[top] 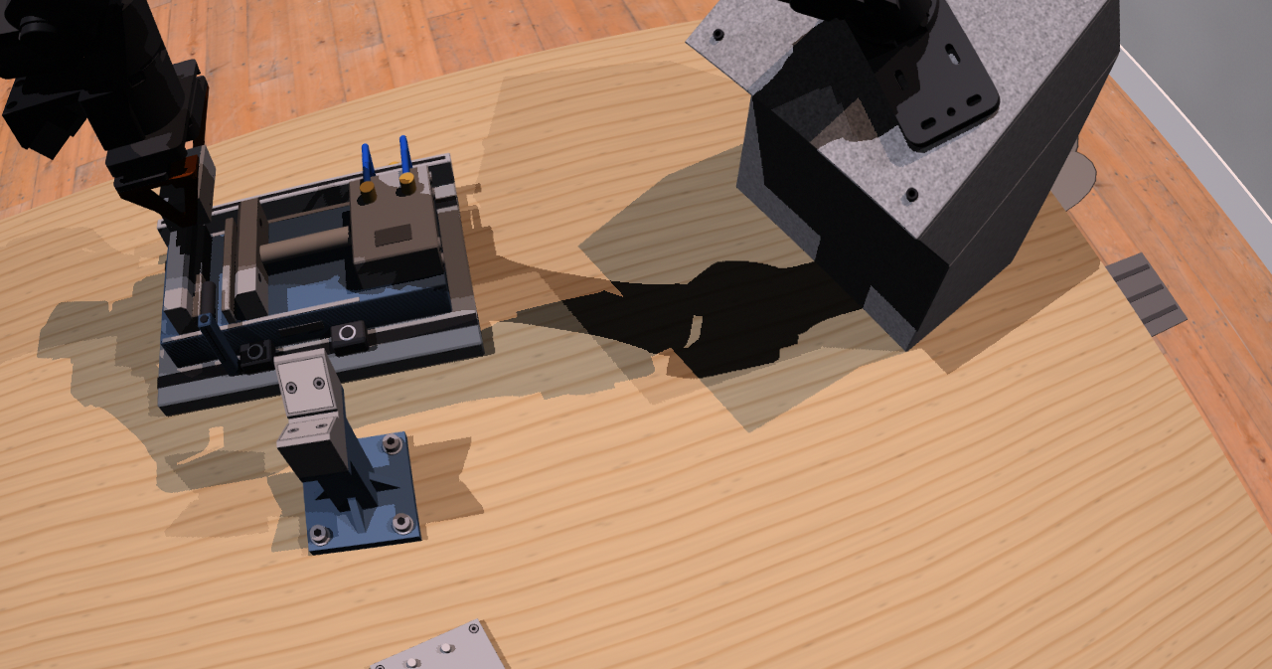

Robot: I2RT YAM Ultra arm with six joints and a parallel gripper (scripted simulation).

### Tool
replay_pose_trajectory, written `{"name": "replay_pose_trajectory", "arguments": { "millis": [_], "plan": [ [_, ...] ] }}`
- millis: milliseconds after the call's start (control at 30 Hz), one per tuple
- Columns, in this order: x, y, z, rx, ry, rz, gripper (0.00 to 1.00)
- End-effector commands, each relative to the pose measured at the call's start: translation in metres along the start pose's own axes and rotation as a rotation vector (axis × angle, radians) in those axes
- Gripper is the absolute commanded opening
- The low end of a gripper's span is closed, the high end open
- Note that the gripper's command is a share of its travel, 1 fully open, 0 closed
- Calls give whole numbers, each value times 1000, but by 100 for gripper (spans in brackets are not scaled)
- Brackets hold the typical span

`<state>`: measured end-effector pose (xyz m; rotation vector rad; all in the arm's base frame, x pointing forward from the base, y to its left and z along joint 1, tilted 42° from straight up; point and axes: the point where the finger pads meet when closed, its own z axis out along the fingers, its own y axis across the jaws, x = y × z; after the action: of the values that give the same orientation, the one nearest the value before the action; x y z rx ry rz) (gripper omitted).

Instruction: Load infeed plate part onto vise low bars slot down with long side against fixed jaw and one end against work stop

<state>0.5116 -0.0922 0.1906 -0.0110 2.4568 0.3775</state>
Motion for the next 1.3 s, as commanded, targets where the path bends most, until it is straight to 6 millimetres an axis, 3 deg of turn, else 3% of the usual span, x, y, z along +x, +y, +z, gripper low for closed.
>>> {"name": "replay_pose_trajectory", "arguments": {
  "millis": [0,1267],
  "plan": [
    [-15,-3,-13,23,-51,-10,0],
    [-16,-3,-15,23,-53,-9,0]
  ]
}}
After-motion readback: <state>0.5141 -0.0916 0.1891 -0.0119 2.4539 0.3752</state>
